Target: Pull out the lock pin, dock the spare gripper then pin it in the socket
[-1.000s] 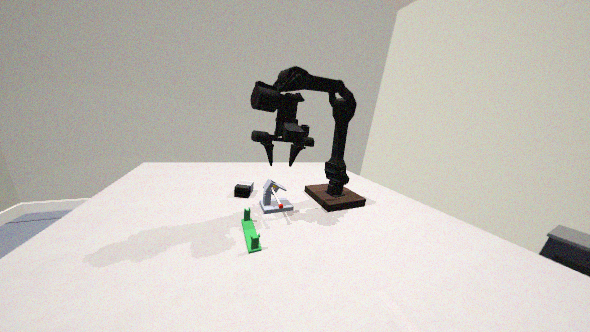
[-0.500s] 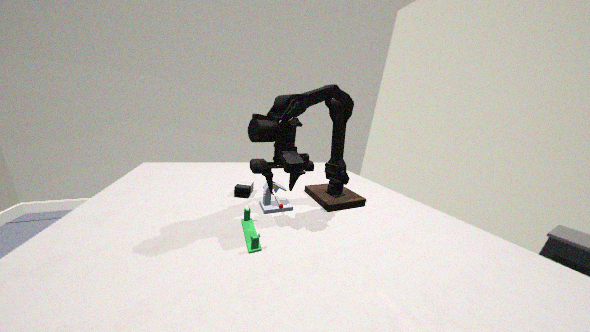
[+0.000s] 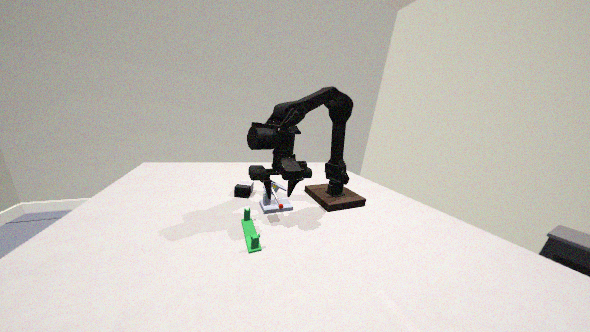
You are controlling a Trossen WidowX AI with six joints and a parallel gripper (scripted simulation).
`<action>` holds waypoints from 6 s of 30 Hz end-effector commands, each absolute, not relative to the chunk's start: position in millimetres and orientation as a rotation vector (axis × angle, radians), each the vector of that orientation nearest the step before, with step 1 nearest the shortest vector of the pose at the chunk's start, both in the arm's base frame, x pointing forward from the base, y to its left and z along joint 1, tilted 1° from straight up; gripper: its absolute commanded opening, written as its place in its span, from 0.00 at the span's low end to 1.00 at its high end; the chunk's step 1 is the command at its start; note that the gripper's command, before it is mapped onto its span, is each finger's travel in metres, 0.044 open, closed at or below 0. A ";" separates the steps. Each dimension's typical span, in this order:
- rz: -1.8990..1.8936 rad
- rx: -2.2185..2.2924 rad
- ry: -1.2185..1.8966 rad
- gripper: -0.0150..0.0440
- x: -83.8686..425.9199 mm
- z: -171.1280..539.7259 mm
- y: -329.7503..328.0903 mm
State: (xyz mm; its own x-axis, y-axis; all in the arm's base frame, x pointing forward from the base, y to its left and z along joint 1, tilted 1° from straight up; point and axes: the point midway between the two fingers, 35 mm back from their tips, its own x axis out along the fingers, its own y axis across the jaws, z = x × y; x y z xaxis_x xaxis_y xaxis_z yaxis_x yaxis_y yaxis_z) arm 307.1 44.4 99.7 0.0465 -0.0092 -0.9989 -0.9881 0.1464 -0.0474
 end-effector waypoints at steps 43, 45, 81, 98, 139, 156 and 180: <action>1.067 -1.129 1.242 0.25 308.2 56.9 43.8; 1.067 -1.129 1.242 0.25 308.2 56.9 43.8; 1.136 -1.005 1.117 0.25 313.1 71.9 61.5; 1.140 -1.003 1.124 0.25 314.6 72.0 72.7; 1.158 -0.991 1.149 0.25 319.6 75.5 103.7; 1.166 -0.984 1.161 0.25 321.4 79.0 116.8; 1.186 -0.980 1.192 0.28 315.2 97.7 118.5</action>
State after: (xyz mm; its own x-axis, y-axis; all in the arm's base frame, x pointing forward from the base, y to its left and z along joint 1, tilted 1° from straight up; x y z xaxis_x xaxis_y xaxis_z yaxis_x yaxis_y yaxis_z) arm 315.1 118.5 98.9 -0.0207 0.1452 -0.9892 -0.9884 0.1460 0.0421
